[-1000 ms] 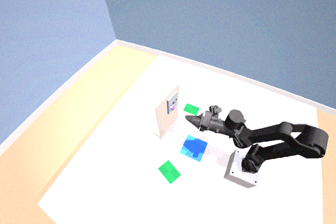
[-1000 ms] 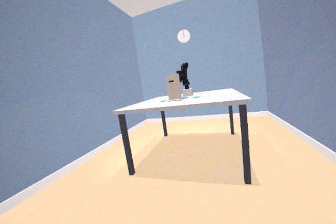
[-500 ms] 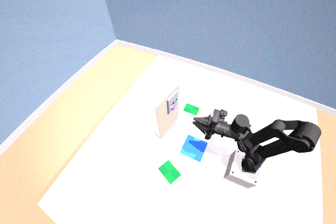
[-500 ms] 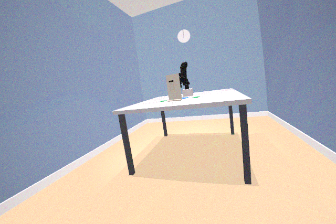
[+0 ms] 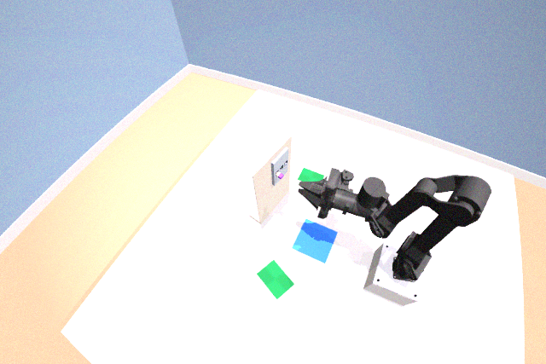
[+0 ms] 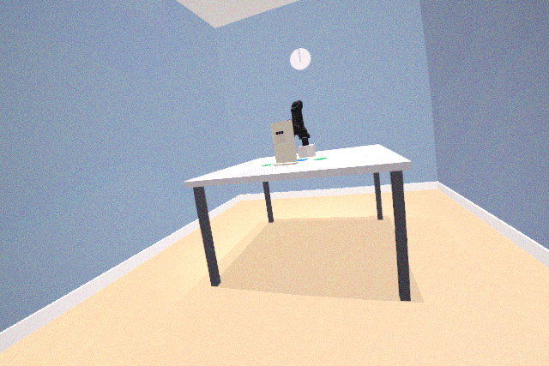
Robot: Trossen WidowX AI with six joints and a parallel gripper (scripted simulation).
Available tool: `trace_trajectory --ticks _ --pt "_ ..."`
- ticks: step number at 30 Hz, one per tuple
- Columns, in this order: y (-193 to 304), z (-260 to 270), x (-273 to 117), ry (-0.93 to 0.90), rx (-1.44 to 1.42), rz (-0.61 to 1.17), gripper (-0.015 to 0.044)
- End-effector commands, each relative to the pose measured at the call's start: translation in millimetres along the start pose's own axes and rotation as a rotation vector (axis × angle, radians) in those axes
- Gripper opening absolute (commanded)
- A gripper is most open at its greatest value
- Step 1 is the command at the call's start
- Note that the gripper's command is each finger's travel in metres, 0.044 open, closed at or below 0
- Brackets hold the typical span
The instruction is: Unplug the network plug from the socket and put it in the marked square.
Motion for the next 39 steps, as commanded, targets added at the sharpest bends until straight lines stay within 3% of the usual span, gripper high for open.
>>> trace_trajectory --ticks 1,39 --pt "-2.1 -0.4 9.1 -0.006 0.006 -0.007 0.0156" --pt "-16.9 1.4 61.8 -0.011 0.005 -0.008 0.0156"
Point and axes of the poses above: the point midway between the two fingers, 35 mm back from their tips, its own x axis out along the fingers, its own z axis across the jaws, y = z × x, the point moved 3 cm from there along -x, back along the fingers, and after that the axes turned 1 degree about -x, right-handed, at the moved point
